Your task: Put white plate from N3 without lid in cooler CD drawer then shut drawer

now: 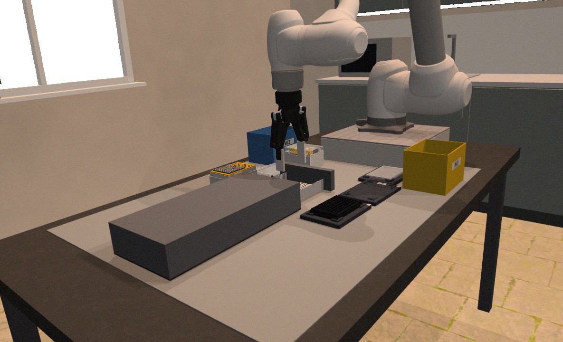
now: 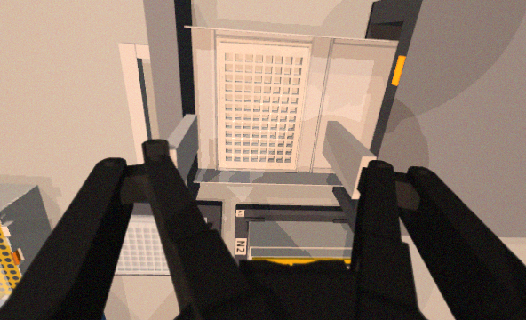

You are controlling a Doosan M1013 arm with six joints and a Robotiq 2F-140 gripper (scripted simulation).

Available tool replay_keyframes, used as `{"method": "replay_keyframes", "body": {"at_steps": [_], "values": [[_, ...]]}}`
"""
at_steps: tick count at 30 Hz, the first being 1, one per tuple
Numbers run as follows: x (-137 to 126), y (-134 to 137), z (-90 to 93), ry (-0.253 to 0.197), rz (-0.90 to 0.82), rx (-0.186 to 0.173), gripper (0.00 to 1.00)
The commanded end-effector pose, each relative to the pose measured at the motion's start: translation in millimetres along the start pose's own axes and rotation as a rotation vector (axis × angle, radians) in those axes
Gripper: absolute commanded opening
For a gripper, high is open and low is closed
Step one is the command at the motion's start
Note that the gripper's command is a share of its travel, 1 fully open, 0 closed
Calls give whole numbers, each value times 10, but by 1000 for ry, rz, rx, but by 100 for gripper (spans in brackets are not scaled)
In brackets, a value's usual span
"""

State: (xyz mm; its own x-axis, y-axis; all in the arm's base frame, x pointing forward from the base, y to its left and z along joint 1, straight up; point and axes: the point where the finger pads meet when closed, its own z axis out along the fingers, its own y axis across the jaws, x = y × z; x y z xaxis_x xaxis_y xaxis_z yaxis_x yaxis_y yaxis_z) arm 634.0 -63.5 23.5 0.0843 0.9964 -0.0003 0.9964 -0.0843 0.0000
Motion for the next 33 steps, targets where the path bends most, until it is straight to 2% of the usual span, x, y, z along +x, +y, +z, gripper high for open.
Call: {"method": "replay_keyframes", "body": {"at_steps": [1, 33], "values": [[0, 0, -51, 0, 0, 0, 66], [0, 0, -424, 0, 0, 0, 66]]}}
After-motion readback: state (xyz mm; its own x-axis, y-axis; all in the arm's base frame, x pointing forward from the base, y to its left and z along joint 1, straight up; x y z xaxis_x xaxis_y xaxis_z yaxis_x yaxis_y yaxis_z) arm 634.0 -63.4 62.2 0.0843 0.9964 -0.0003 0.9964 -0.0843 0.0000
